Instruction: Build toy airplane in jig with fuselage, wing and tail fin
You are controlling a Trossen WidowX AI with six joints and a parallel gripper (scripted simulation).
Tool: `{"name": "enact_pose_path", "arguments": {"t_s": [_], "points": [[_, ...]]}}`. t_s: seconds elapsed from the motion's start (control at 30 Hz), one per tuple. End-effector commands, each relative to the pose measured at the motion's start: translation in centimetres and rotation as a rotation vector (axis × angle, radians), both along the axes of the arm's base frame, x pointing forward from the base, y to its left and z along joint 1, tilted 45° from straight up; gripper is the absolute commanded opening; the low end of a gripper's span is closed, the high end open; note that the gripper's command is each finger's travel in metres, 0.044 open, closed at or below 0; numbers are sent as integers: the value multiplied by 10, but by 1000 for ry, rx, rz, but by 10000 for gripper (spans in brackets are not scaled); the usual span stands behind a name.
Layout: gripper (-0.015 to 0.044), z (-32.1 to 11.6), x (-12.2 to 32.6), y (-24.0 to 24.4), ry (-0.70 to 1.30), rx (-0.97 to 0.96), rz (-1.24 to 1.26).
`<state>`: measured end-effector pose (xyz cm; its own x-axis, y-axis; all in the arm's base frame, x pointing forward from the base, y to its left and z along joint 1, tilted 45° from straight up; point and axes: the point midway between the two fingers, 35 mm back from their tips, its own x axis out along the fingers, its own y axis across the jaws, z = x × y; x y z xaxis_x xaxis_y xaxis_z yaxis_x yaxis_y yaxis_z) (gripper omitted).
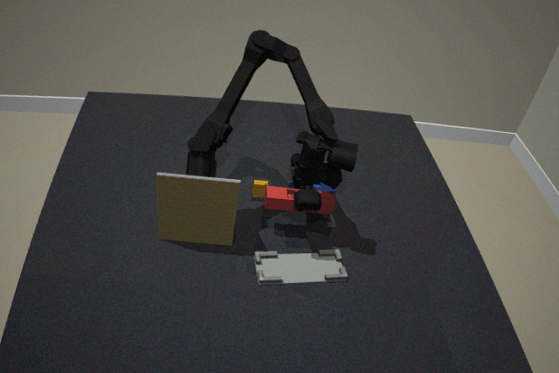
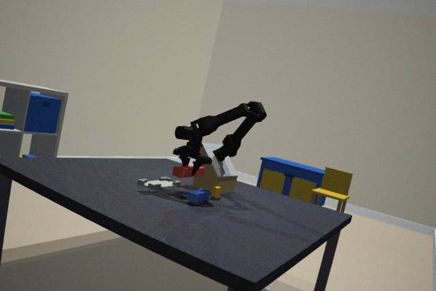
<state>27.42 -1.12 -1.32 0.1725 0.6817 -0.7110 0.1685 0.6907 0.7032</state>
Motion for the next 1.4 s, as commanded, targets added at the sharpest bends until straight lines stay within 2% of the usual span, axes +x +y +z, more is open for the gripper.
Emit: {"name": "enact_pose_path", "arguments": {"t_s": [0.0,0.47,1.37], "points": [[0,12,1,-10,-20,-10,1],[0,33,-9,-27,-24,-2,3],[0,-41,-5,-61,-63,-33,57]]}}
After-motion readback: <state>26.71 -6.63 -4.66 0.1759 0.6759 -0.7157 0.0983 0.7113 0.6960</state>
